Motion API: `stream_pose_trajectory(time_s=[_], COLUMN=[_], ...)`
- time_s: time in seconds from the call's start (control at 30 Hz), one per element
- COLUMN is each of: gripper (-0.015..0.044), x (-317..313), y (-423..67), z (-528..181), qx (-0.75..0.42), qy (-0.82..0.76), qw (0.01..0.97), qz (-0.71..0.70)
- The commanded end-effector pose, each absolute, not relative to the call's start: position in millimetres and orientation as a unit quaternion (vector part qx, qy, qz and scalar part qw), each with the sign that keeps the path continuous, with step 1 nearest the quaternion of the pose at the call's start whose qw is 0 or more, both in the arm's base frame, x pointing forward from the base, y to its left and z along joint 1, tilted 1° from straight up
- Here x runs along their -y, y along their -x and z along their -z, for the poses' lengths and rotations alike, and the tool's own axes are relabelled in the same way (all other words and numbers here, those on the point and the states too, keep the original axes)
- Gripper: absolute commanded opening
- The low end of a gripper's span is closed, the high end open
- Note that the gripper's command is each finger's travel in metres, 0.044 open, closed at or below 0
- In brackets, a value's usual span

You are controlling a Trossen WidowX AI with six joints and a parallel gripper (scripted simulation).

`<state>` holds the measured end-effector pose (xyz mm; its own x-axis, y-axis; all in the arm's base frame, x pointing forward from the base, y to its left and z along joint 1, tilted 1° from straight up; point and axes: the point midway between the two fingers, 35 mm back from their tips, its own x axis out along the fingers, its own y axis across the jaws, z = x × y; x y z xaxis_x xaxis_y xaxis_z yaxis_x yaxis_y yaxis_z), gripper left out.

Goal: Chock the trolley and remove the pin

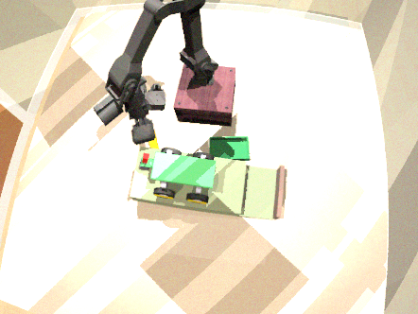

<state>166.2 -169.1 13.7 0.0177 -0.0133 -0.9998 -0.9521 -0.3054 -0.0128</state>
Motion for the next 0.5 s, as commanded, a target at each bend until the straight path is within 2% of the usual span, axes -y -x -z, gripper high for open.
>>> stream_pose_trajectory(time_s=[0.0,0.47], gripper=[0.0190,0.0190], x=[166,166], y=[-165,-165], z=[-6,6], qx=[-0.413,-0.413], qy=[0.575,0.575], qw=[0.418,0.418], qz=[-0.569,-0.569])
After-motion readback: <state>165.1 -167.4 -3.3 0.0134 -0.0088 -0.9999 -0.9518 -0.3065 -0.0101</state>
